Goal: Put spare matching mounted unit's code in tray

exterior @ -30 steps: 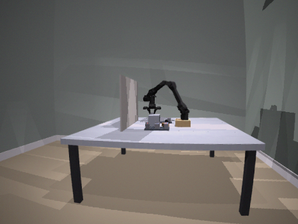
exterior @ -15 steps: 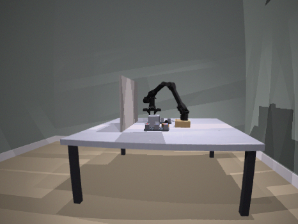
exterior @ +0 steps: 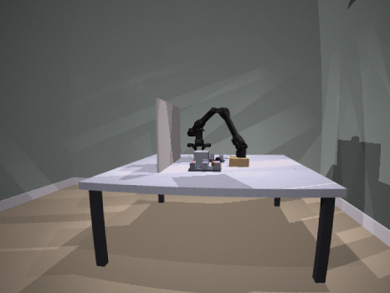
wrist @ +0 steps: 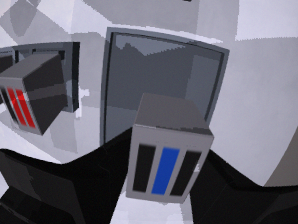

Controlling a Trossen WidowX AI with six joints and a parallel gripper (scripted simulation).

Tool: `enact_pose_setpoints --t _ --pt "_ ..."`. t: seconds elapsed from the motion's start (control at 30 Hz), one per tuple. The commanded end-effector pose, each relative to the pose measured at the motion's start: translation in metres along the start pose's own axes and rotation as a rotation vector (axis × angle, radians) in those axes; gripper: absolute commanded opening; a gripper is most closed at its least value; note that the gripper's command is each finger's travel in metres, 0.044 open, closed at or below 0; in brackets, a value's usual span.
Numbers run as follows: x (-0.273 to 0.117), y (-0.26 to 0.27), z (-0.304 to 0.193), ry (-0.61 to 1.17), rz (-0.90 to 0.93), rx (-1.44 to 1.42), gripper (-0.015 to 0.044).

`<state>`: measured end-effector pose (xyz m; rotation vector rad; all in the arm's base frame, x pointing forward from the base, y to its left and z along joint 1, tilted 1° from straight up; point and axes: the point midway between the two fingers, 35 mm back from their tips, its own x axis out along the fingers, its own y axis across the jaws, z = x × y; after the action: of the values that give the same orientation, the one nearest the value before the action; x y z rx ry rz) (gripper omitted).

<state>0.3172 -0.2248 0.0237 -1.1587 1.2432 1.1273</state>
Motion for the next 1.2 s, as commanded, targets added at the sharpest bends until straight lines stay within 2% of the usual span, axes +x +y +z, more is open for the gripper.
enact_pose_setpoints --t 0.0,0.7,1.17 --pt "0.004 0.001 0.000 0.002 0.004 -0.004 0.0000" --pt "0.021 0.005 0.002 0.002 0.004 -0.004 0.0000" --pt "0.018 0.004 0.002 0.000 0.000 0.000 0.0367"
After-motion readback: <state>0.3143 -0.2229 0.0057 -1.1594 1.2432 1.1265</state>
